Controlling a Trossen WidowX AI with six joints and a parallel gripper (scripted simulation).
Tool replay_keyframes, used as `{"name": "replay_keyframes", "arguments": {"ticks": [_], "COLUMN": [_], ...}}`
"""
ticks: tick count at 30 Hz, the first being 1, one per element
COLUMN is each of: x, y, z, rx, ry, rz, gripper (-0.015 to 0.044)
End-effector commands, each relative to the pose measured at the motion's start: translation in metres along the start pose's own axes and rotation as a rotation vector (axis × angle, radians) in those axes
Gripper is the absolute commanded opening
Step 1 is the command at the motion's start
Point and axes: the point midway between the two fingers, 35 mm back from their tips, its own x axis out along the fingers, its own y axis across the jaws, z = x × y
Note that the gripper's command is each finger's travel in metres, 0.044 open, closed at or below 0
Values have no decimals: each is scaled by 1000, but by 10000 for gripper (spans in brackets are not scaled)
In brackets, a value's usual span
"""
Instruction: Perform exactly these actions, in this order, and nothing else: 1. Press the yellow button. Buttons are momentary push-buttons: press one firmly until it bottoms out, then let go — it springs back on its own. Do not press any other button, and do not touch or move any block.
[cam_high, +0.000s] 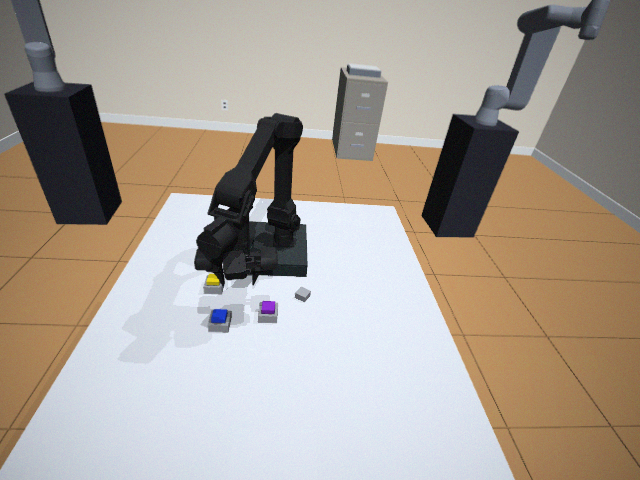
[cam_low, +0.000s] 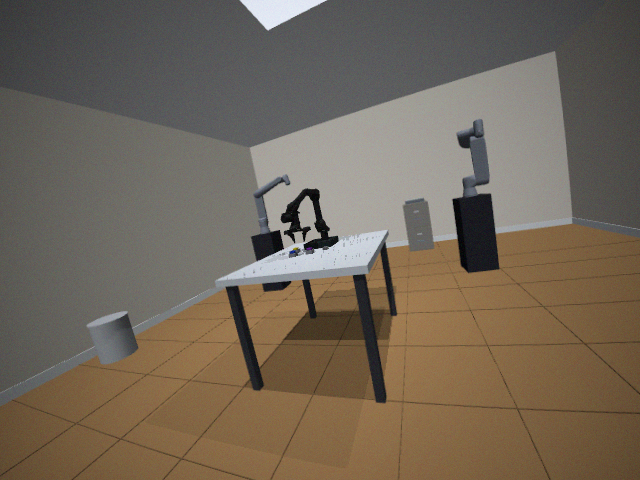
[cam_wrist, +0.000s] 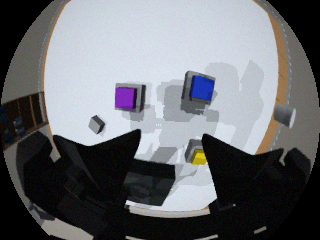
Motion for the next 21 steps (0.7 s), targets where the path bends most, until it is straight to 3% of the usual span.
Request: {"name": "replay_keyframes", "arguments": {"ticks": [1, 11, 21], "x": [-7, -25, -44], "y": [34, 147, 271], "z": [24, 57, 39], "rx": [7, 44, 80], "ry": [-1, -2, 5], "rz": [2, 18, 31], "gripper": [400, 400, 400]}}
